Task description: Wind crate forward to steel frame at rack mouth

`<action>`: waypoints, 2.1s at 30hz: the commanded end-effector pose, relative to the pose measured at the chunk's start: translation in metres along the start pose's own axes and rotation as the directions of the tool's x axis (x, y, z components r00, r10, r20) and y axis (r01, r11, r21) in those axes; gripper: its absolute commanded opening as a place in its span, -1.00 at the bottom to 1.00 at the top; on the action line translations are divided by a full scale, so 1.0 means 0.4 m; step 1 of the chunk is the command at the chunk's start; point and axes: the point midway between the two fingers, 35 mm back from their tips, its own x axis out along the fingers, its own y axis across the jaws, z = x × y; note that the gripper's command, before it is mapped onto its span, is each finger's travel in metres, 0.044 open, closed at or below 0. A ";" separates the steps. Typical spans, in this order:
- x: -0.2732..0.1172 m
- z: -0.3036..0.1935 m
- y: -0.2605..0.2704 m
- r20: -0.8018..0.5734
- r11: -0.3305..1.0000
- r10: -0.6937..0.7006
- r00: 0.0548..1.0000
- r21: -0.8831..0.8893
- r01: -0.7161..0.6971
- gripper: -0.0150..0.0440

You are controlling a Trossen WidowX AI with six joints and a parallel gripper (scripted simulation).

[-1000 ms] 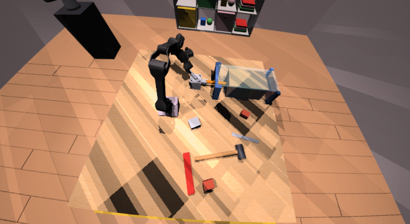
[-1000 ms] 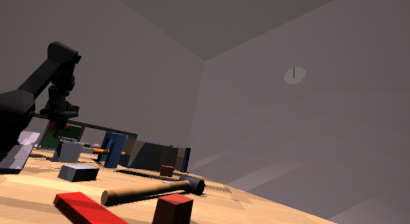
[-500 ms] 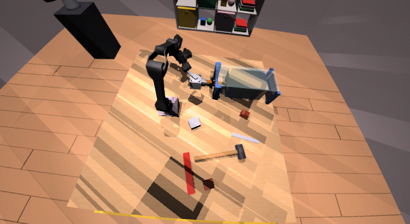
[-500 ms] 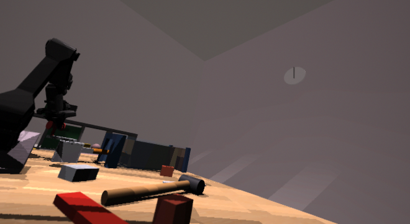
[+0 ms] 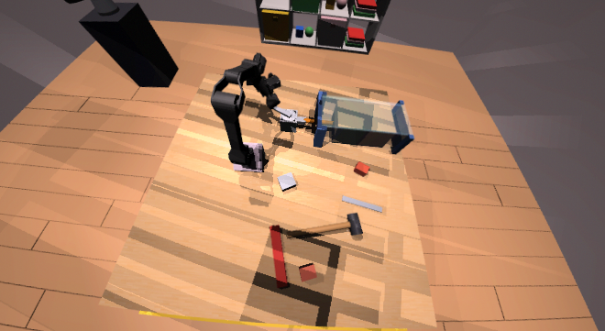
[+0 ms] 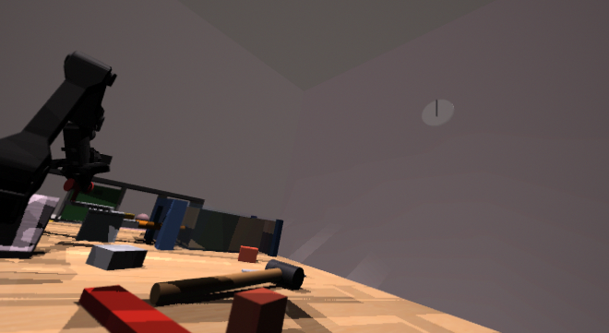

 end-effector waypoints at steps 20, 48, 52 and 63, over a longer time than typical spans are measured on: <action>-0.018 -0.066 -0.063 -0.027 1.000 -0.019 0.999 -0.020 0.019 -0.49; -0.037 -0.102 -0.166 -0.028 1.000 -0.023 0.999 -0.021 0.022 -0.49; -0.038 -0.103 -0.178 -0.028 1.000 -0.023 0.999 -0.021 0.022 -0.49; -0.040 -0.104 -0.209 -0.028 1.000 -0.024 0.999 -0.021 0.023 -0.49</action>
